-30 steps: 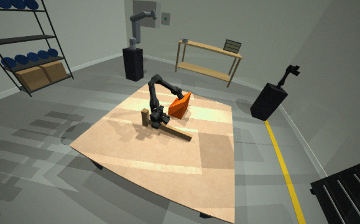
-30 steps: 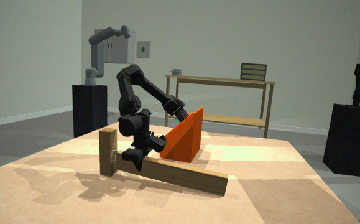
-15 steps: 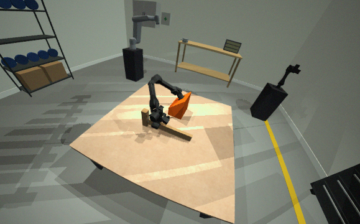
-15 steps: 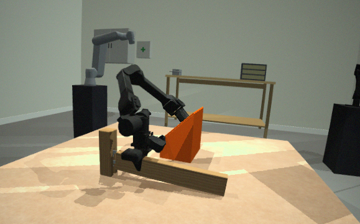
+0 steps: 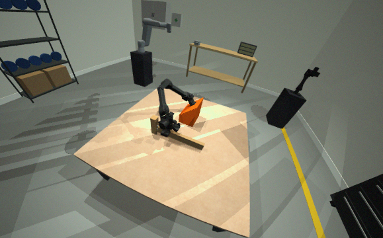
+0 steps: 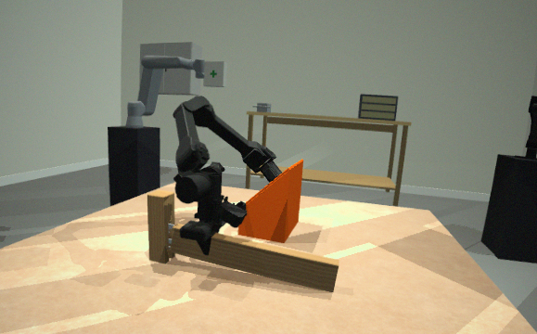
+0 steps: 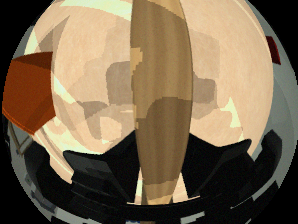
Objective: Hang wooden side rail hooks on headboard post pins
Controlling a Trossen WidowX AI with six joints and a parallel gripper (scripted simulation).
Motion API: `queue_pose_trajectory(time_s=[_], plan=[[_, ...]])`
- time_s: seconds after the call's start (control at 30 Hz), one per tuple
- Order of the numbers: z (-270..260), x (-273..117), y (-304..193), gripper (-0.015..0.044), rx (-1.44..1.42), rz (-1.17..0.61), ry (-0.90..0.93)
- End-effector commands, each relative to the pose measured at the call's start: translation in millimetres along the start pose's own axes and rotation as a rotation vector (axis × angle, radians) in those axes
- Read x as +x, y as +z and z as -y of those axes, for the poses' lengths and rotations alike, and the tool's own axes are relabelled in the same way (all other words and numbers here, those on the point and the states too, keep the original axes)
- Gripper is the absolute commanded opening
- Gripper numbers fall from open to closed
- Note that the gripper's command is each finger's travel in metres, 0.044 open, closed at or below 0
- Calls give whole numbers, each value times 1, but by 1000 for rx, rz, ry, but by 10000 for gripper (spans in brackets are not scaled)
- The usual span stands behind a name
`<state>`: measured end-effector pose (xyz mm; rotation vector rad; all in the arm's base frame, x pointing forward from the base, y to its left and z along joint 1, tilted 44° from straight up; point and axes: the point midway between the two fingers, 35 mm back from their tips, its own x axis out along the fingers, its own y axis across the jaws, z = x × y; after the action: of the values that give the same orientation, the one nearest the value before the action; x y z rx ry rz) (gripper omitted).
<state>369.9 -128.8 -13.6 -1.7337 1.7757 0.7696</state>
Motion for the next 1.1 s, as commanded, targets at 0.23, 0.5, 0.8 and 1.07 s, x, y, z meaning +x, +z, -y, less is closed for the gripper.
queue_pose_trajectory(time_s=[0.23,0.5,0.8,1.07], plan=[[2,-4,-1,0,-2,-1,-11],[3,-4,-2,0,-2,-1,-11],[3,-4,-3,0,-2,-1,-11],[2,-4,-4,0,-2,-2,-11]])
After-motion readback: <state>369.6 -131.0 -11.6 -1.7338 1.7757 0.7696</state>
